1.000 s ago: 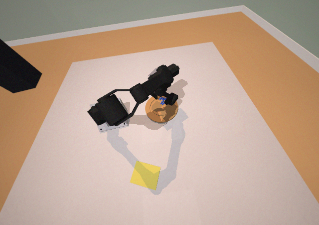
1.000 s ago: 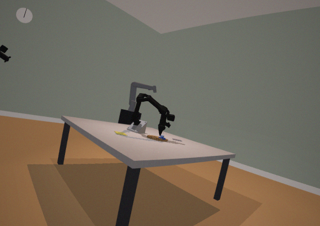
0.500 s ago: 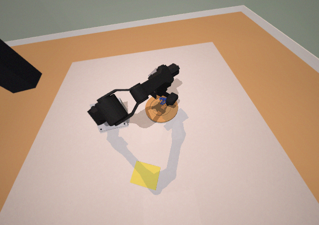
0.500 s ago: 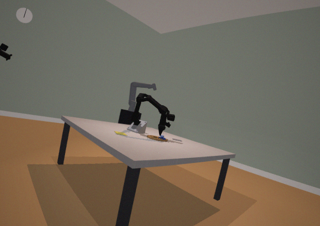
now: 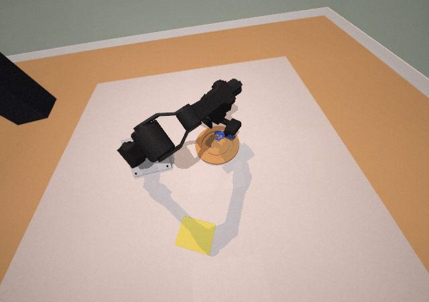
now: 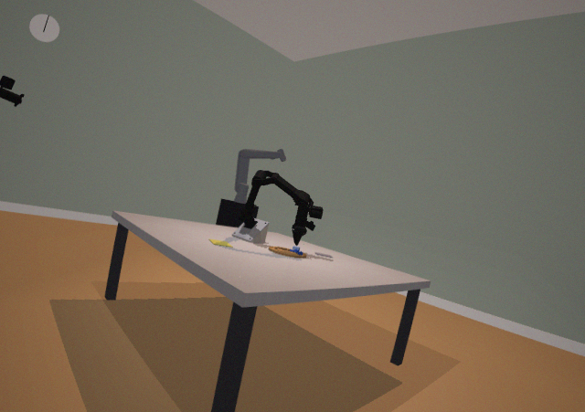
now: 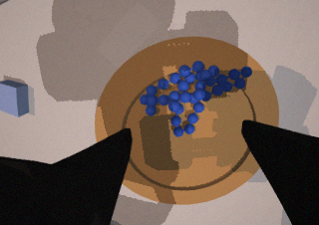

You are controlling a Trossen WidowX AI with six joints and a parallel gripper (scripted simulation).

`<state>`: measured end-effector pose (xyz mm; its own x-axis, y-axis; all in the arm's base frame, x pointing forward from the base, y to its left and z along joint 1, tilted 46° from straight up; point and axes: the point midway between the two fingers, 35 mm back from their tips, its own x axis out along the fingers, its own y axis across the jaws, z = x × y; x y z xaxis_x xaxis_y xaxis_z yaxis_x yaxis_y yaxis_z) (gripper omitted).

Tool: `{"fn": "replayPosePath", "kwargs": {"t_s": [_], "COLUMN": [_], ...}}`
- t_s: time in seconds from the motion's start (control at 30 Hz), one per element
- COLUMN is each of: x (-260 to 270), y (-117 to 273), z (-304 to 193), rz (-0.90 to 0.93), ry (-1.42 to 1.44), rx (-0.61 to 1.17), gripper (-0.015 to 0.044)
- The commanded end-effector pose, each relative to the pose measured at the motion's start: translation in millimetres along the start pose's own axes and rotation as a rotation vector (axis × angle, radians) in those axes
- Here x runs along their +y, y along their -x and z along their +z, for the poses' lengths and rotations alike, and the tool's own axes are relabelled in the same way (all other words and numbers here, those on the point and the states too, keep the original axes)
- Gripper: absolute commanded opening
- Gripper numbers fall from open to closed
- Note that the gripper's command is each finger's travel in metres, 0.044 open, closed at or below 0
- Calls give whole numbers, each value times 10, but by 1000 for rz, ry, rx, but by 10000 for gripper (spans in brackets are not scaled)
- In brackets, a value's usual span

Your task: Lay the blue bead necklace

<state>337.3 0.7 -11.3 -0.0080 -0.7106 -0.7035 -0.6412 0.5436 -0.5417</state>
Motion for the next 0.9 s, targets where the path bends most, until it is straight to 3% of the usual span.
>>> {"fn": "replayPosePath", "kwargs": {"t_s": [0.0,0.87], "x": [26,23], "y": [-32,-339], "z": [44,42], "rz": [7,6], "ry": [10,8], "rx": [8,7], "gripper": [380,380]}}
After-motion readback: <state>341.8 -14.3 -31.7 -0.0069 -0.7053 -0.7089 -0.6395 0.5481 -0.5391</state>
